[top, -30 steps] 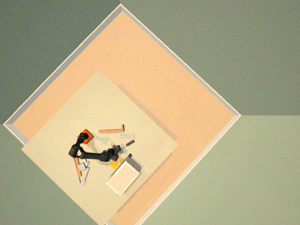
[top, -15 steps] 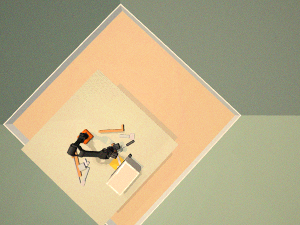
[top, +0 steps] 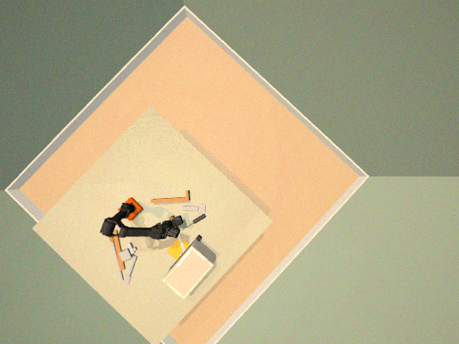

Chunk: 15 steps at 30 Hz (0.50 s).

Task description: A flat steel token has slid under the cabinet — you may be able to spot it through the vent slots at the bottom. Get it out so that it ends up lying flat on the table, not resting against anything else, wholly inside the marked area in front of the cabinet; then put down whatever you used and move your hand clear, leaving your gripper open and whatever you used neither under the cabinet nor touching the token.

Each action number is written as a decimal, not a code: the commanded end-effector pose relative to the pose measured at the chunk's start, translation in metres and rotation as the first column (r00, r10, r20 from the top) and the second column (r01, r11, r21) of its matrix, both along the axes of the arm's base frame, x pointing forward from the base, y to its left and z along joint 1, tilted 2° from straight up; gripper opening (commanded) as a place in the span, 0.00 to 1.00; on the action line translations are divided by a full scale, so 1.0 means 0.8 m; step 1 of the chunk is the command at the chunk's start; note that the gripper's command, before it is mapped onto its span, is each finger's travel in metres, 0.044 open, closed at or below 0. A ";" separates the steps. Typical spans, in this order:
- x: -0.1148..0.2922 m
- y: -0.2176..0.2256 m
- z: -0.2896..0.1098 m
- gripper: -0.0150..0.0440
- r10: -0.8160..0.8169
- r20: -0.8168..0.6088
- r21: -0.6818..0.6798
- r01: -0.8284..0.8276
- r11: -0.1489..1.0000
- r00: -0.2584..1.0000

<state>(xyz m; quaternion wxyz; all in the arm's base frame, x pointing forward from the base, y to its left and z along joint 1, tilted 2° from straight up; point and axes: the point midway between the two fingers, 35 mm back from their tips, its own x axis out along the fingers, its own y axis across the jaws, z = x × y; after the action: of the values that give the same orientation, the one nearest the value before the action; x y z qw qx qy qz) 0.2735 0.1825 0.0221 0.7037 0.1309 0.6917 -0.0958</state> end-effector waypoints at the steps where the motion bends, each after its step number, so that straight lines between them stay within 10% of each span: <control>1: -0.011 0.003 -0.001 0.25 -0.003 -0.005 0.000 0.003 1.000 1.000; 15: -0.039 0.015 -0.002 0.25 -0.003 -0.007 0.001 0.003 1.000 1.000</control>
<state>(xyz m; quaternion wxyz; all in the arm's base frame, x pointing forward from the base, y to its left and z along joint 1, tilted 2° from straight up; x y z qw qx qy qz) 0.2486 0.1931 0.0217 0.7029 0.1311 0.6926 -0.0953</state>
